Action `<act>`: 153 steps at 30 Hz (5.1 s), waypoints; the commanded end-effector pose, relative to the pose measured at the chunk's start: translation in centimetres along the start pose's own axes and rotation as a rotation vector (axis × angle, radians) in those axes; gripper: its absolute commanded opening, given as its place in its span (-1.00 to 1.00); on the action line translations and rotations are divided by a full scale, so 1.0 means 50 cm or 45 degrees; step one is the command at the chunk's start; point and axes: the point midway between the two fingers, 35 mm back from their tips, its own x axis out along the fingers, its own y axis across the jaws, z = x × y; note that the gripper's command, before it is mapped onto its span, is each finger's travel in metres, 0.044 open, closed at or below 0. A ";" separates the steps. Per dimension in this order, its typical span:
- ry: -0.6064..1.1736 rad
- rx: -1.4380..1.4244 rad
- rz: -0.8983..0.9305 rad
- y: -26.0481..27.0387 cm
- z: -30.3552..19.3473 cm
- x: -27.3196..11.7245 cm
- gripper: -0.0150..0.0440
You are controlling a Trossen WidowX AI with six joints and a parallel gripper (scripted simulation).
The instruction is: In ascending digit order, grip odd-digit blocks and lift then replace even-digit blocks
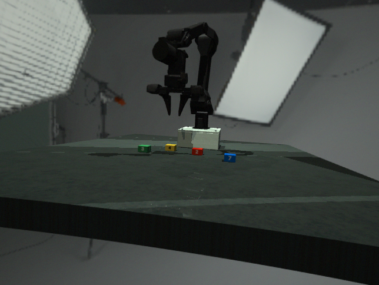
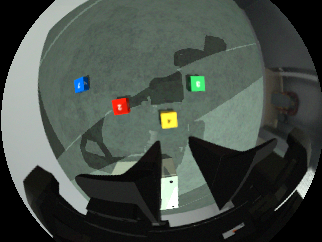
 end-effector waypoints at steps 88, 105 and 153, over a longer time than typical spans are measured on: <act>0.019 0.006 0.000 0.005 -0.016 0.194 -0.08; 0.019 0.006 0.000 0.005 -0.016 0.209 -0.08; 0.018 0.006 -0.001 0.004 -0.012 -0.011 -0.03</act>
